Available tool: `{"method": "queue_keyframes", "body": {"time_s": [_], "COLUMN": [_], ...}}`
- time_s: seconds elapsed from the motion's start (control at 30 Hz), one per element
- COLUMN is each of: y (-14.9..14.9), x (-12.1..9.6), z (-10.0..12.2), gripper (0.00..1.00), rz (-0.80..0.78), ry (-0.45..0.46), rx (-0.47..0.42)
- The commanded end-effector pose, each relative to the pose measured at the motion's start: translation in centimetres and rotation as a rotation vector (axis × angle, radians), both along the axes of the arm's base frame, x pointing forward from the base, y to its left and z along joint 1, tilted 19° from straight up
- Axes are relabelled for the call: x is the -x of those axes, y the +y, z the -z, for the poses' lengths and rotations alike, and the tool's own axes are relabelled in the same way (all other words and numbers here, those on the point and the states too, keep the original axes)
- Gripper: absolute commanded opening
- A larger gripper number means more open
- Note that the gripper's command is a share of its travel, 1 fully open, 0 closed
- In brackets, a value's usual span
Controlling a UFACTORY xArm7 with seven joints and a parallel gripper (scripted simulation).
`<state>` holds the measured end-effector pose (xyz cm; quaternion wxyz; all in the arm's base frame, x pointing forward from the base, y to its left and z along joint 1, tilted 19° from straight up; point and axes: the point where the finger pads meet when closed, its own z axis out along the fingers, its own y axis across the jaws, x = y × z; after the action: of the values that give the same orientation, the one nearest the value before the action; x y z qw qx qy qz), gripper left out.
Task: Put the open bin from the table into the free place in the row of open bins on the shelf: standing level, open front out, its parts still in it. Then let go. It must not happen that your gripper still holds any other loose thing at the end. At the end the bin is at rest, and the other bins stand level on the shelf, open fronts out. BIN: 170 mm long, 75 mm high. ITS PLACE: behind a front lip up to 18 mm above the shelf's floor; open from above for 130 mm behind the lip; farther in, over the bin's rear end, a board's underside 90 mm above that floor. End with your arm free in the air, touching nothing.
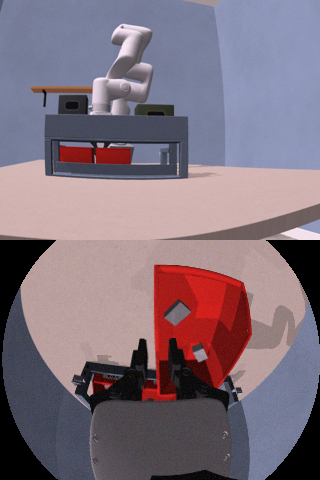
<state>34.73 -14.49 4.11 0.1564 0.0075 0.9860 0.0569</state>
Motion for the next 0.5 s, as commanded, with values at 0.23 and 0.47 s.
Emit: {"method": "queue_keyframes", "body": {"time_s": [0.23,0.47], "y": [-0.07,0.02], "x": [-0.27,-0.49], "z": [0.31,1.04], "gripper": [0.28,0.28], "rz": [0.001,0.001], "ry": [-0.008,-0.008], "rx": [0.001,0.001]}}
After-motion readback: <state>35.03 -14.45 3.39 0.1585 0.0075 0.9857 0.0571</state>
